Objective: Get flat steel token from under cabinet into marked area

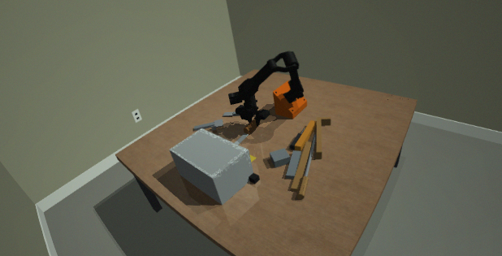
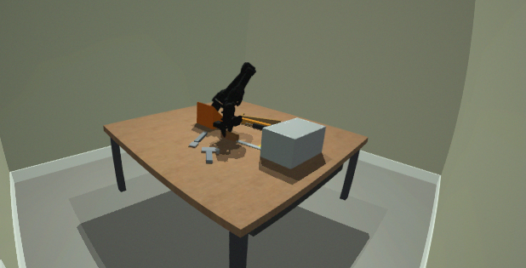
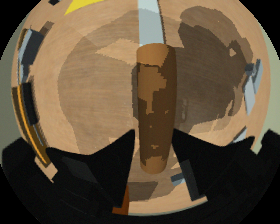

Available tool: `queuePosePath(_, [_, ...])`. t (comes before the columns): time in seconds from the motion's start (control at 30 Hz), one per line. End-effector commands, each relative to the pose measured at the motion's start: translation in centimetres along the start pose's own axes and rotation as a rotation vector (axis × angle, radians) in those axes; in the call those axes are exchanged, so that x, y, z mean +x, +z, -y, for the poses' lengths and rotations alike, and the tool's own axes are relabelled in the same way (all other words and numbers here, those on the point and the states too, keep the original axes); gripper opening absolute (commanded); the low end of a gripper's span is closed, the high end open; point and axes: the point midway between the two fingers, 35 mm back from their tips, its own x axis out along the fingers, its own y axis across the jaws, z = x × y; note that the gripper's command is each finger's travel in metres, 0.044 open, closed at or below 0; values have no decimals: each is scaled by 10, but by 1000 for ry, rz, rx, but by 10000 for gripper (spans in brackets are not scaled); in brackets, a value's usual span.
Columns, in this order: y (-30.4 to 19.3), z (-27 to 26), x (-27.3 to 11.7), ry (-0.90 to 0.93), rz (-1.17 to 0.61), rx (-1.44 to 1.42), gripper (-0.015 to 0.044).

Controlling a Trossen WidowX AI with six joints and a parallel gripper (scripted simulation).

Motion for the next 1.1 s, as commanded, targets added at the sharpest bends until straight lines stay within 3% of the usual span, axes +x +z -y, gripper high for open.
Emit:
queuePosePath(0.0, [0, 0, 0, 0, 0, 1, 132])
queuePosePath(0.23, [0, 0, 0, 0, 0, 1, 85])
queuePosePath(0.37, [0, 0, 0, 0, 0, 1, 0])
queuePosePath(1.07, [24, 0, 0, 0, 0, 1, 0])
